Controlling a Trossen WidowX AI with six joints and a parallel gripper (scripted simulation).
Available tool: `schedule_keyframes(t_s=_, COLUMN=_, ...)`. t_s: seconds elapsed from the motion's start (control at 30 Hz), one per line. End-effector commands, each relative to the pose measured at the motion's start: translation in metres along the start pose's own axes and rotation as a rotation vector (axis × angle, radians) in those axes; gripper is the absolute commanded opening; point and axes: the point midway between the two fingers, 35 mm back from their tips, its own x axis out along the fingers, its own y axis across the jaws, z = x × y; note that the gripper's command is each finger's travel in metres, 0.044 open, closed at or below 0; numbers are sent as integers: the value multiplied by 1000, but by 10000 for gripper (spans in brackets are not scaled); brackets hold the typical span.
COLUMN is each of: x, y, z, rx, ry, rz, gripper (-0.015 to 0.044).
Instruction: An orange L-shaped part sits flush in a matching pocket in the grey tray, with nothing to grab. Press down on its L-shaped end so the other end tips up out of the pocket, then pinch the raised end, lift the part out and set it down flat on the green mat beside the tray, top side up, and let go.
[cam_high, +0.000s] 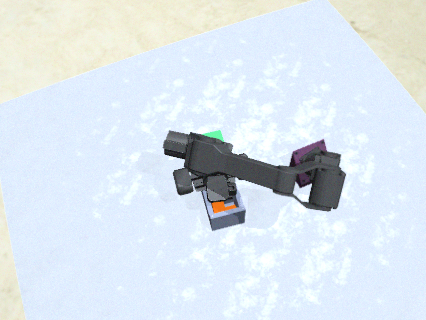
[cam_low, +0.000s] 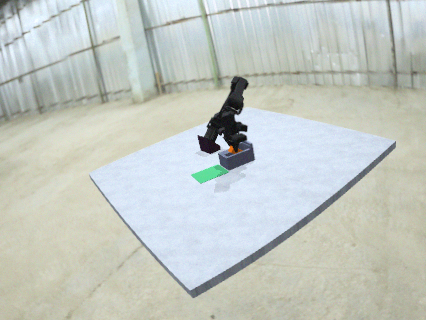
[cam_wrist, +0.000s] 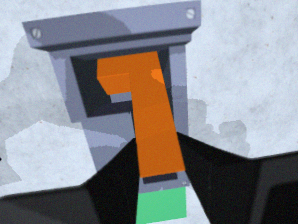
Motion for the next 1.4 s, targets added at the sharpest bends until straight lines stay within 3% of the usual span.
schedule_keyframes(t_s=0.0, x=-1, y=-1, z=0, rx=-3, ry=1, rz=-2, gripper=30)
schedule_keyframes(t_s=0.07, x=-1, y=-1, z=0, rx=-3, ry=1, rz=-2, gripper=0)
schedule_keyframes(t_s=1.37, x=-53, y=0, z=0, rx=1, ry=-1, rz=-5, gripper=0)
